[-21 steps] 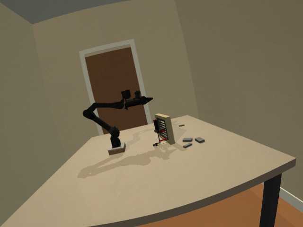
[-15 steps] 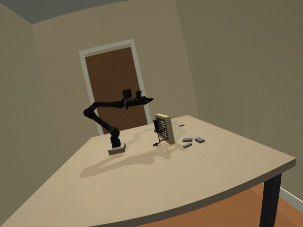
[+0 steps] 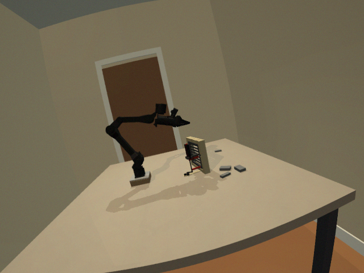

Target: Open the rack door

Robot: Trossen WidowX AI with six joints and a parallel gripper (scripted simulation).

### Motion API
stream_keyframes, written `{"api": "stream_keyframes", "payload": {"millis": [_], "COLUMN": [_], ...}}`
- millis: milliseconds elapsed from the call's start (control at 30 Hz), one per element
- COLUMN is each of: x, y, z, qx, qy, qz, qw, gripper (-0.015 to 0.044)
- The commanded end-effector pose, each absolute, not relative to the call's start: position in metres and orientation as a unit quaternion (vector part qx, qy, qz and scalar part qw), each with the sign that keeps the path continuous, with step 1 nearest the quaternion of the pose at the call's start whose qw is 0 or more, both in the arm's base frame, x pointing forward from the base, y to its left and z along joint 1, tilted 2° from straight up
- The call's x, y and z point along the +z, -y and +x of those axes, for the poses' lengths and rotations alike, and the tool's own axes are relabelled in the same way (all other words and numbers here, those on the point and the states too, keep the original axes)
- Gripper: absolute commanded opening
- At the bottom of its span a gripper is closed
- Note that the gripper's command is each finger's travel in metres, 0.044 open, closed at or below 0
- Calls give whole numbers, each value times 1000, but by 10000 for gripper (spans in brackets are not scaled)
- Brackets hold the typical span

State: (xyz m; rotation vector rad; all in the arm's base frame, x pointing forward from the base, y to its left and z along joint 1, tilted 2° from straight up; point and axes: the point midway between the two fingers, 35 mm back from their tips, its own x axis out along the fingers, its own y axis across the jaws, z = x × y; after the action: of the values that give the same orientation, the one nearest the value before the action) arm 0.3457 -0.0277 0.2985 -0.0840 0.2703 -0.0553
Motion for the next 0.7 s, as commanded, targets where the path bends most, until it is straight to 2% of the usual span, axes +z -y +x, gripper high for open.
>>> {"api": "stream_keyframes", "payload": {"millis": [0, 667], "x": [294, 264], "y": [36, 75], "z": [351, 358], "qx": [-34, -35], "qy": [-172, -374], "qz": [-52, -76], "qw": [983, 924], "gripper": [291, 291]}}
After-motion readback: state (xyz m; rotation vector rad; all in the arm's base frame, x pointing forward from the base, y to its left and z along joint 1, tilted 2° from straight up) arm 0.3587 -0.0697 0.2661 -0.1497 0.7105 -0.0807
